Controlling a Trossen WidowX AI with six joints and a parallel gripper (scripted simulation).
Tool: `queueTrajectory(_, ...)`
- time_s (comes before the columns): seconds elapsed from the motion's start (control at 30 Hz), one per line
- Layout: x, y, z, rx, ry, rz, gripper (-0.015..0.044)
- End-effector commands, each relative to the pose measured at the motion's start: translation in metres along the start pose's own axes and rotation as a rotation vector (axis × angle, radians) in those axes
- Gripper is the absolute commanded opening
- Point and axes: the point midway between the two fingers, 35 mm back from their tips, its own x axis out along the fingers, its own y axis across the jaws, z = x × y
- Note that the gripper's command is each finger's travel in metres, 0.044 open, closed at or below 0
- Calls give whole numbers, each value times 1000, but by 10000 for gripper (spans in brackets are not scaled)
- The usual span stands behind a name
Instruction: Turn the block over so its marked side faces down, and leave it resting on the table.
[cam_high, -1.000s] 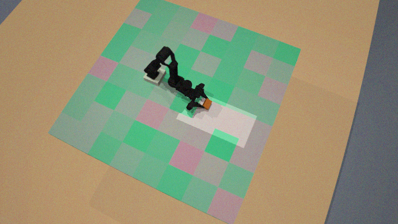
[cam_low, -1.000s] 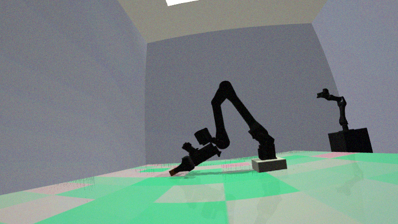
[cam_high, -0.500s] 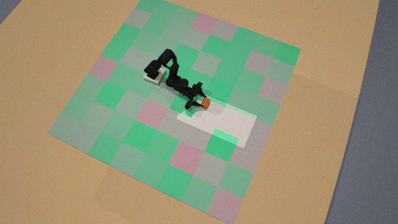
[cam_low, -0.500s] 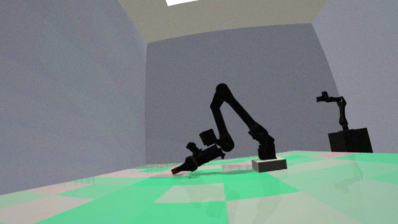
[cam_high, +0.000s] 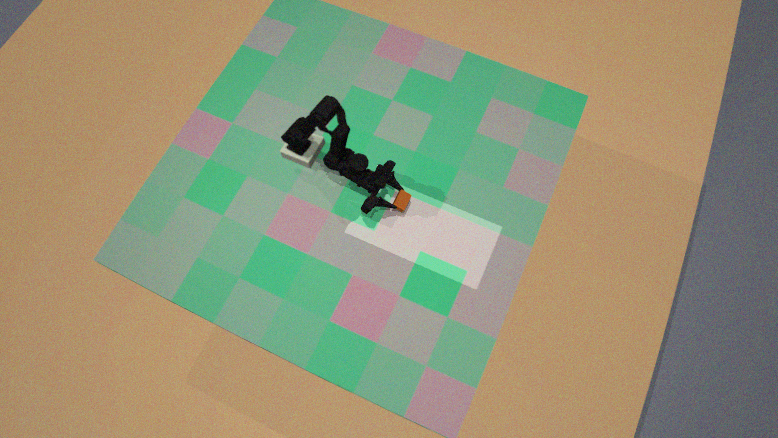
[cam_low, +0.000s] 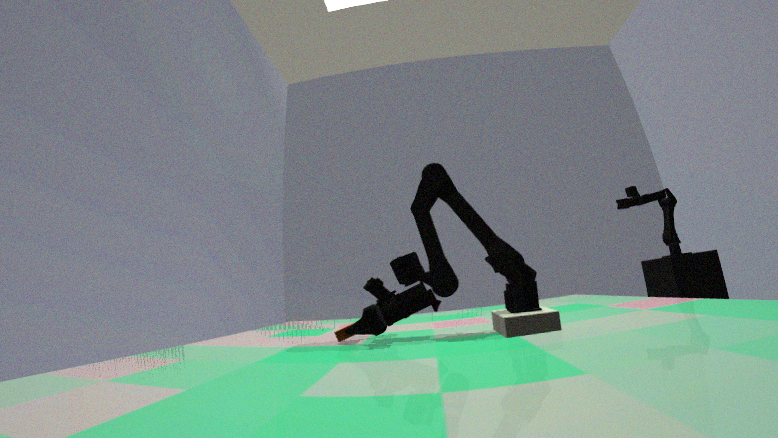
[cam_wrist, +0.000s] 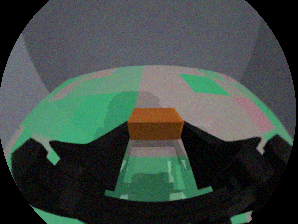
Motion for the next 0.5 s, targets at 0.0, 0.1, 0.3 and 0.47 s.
queueTrajectory(0.0, 0, 1, 0, 6, -2, 4, 263)
queueTrajectory(0.1, 0, 1, 0, 6, -2, 4, 341)
queueTrajectory(0.3, 0, 1, 0, 6, -2, 4, 440)
queueTrajectory(0.47, 0, 1, 0, 6, -2, 4, 440)
